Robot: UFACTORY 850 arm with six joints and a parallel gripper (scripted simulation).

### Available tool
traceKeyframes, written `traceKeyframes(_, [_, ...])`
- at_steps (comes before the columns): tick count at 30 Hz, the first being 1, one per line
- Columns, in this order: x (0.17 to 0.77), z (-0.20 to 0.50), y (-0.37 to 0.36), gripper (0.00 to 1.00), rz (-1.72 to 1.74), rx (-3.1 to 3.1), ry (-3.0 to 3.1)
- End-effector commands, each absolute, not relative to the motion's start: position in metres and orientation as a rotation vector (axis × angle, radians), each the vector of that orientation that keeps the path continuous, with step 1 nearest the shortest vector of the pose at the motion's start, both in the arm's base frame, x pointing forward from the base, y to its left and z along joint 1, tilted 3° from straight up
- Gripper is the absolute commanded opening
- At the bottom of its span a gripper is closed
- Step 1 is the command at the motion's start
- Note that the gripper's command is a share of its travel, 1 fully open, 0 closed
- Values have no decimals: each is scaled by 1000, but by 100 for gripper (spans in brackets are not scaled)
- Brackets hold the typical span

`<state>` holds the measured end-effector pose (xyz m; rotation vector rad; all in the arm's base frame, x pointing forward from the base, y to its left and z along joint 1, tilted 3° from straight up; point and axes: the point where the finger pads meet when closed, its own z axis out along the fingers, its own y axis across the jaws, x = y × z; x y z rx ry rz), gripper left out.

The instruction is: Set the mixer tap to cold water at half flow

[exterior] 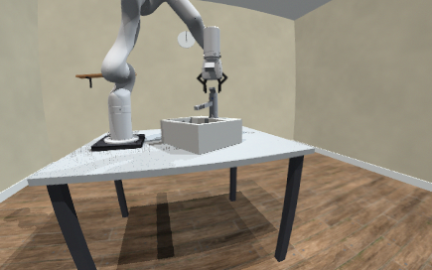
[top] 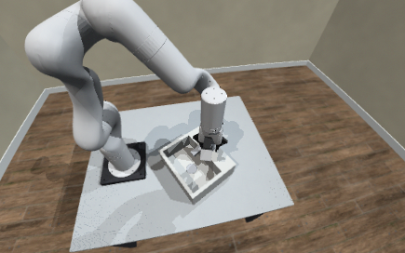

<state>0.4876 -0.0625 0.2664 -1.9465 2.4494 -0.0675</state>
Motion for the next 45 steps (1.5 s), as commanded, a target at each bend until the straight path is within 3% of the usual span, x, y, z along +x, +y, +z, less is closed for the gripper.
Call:
traceKeyframes(1, [488,267,-63,68,-70,-1946,2448])
traceKeyframes(45, [488,282,-62,68,-70,-1946,2448])
